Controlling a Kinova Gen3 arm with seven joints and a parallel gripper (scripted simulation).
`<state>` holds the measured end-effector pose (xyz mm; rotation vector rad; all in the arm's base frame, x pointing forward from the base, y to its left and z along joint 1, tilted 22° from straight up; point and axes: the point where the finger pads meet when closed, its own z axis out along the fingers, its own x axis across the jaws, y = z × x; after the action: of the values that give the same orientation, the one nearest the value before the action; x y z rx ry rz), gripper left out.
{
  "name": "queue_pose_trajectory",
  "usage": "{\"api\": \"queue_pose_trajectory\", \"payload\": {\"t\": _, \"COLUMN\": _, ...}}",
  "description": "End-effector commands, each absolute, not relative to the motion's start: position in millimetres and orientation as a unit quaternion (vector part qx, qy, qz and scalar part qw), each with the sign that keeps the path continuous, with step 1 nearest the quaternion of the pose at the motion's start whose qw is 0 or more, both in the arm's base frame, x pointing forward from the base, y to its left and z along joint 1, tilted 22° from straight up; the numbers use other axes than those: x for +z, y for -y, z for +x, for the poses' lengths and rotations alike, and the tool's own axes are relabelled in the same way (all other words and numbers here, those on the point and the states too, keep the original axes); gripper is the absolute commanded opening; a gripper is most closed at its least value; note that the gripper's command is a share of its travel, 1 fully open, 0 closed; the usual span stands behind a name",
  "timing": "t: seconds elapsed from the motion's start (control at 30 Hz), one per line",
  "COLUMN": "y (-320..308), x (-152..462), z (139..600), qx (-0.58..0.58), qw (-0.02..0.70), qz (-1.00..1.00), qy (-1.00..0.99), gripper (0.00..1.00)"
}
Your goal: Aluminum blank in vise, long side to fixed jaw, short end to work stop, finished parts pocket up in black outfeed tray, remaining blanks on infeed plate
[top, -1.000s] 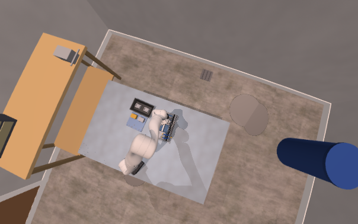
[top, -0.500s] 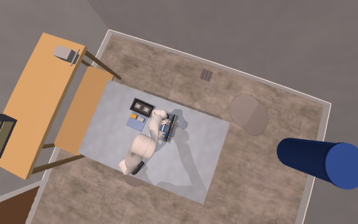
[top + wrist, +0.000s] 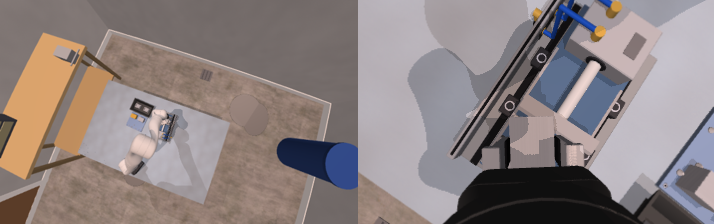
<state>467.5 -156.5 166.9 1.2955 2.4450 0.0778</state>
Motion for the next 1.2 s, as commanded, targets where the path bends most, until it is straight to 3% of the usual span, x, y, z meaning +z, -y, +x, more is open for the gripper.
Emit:
{"api": "queue_pose_trajectory", "payload": {"t": 0.0, "y": 157, "x": 168, "z": 468, "qx": 0.028, "qw": 0.187, "qz": 0.460, "qy": -0.868, "gripper": 0.00}}
{"api": "queue_pose_trajectory", "payload": {"t": 1.17, "y": 154, "x": 187, "z": 461, "qx": 0.028, "qw": 0.187, "qz": 0.460, "qy": -0.868, "gripper": 0.00}}
